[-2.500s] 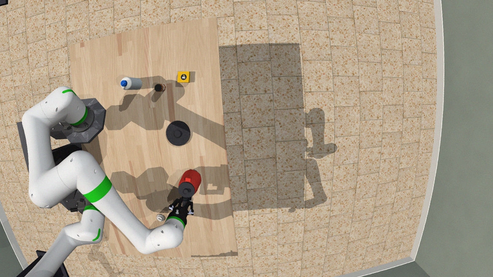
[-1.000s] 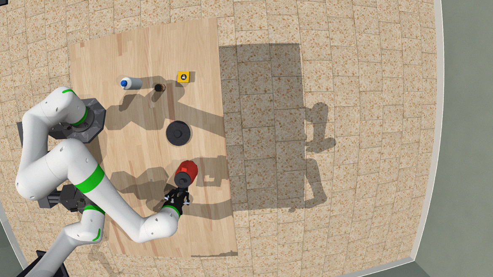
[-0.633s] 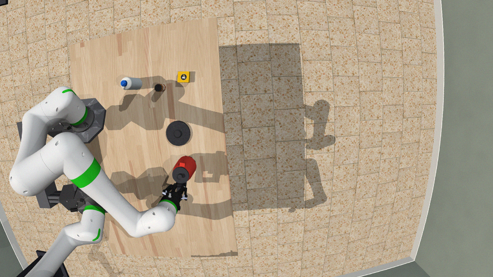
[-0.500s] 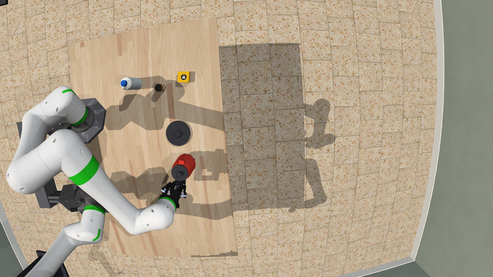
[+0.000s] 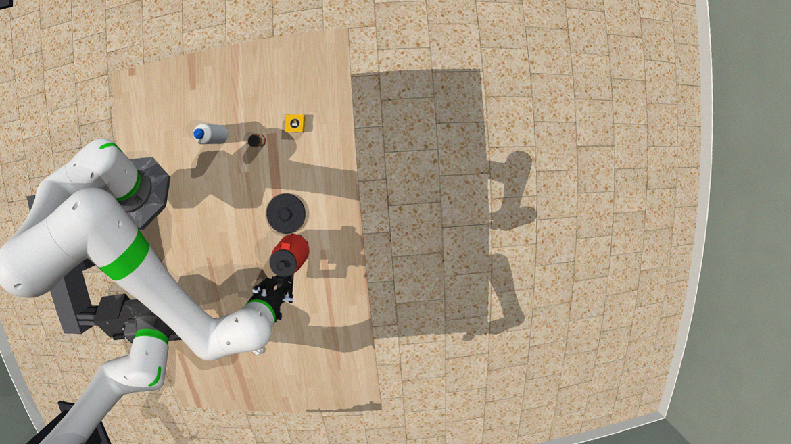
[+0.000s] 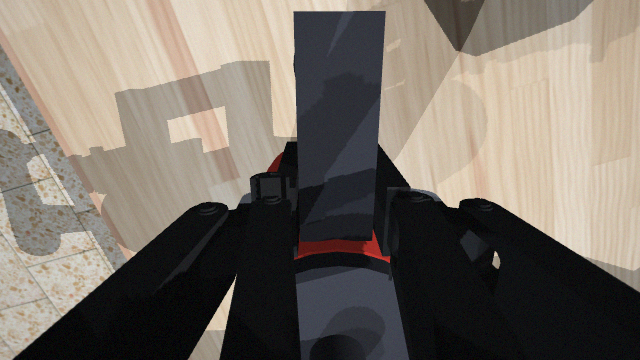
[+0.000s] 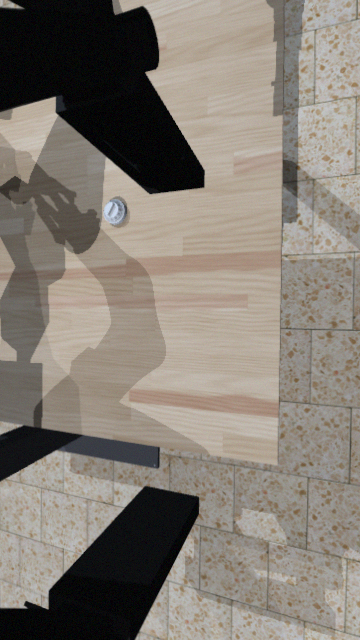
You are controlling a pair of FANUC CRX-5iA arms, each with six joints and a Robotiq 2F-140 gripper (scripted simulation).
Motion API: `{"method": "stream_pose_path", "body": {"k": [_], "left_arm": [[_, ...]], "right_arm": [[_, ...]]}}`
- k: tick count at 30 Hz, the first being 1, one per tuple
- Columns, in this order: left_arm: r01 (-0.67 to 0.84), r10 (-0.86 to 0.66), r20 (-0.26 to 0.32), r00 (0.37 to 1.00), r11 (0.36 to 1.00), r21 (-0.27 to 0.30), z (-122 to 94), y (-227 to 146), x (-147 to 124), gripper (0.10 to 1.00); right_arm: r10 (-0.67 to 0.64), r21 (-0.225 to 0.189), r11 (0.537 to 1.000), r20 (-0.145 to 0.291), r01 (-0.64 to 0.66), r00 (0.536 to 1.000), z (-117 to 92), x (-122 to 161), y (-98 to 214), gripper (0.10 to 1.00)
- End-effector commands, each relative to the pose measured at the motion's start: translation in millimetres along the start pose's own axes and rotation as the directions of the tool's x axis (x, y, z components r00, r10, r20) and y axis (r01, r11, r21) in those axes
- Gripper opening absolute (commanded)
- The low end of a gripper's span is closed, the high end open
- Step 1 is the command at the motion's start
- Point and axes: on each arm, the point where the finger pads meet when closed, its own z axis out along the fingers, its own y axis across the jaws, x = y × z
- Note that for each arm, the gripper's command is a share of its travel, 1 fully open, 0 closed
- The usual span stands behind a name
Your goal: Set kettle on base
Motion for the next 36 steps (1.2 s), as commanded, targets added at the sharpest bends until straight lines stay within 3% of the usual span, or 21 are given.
{"method": "stream_pose_path", "body": {"k": [1,23,36], "left_arm": [[0.0,0.0,-0.002,1.0,1.0,0.004,-1.4,7.1,-14.6,0.099],[0.0,0.0,-0.002,1.0,1.0,0.004,-1.2,39.8,-75.9,0.099],[0.0,0.0,-0.002,1.0,1.0,0.004,-1.1,51.7,-98.3,0.099]], "right_arm": [[0.0,0.0,1.0,-0.002,0.0,1.0,-1.1,0.3,0.3,1.0],[0.0,0.0,1.0,-0.002,0.0,1.0,-1.1,0.3,0.3,1.0],[0.0,0.0,1.0,-0.002,0.0,1.0,-1.1,0.3,0.3,1.0]]}}
